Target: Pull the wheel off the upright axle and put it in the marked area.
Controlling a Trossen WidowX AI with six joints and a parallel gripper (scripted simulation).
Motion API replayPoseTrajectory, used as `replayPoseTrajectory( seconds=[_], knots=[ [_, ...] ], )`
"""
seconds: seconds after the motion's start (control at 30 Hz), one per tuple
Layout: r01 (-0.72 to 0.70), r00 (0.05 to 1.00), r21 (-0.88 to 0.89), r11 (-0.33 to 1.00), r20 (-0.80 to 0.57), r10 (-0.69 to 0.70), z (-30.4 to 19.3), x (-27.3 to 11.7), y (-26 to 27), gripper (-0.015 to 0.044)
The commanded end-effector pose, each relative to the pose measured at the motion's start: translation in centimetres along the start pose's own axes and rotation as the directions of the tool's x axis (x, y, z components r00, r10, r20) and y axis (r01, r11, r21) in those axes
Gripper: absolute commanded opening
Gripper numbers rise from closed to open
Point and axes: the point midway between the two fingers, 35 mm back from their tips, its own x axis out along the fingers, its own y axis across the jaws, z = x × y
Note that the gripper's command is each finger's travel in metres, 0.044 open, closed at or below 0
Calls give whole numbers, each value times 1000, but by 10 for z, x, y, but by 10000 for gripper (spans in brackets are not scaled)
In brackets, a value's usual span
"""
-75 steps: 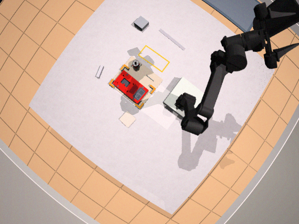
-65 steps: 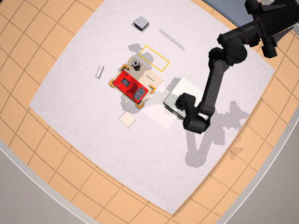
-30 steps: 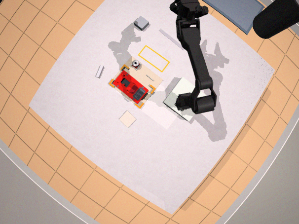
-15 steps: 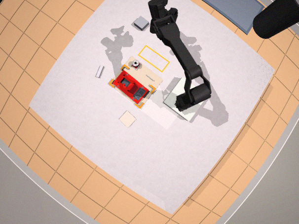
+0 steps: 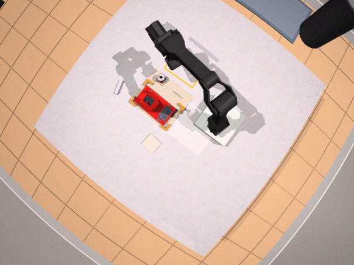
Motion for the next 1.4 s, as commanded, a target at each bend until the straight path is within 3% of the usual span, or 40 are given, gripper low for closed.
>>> replayPoseTrajectory(
  seconds=[0.0, 0.2, 0.77, 1.2, 1.37],
  knots=[
    [176, 980, -186, 967, -63, -191, -39, 8, -35, 300],
    [328, 920, -362, 872, -87, -382, -71, 8, -73, 300],
    [328, 920, -362, 872, -88, -382, -79, 7, -75, 300],
    [328, 920, -362, 872, -88, -383, -84, 72, -101, 300],
    [328, 920, -362, 872, -88, -383, -84, 75, -103, 300]
  ],
)
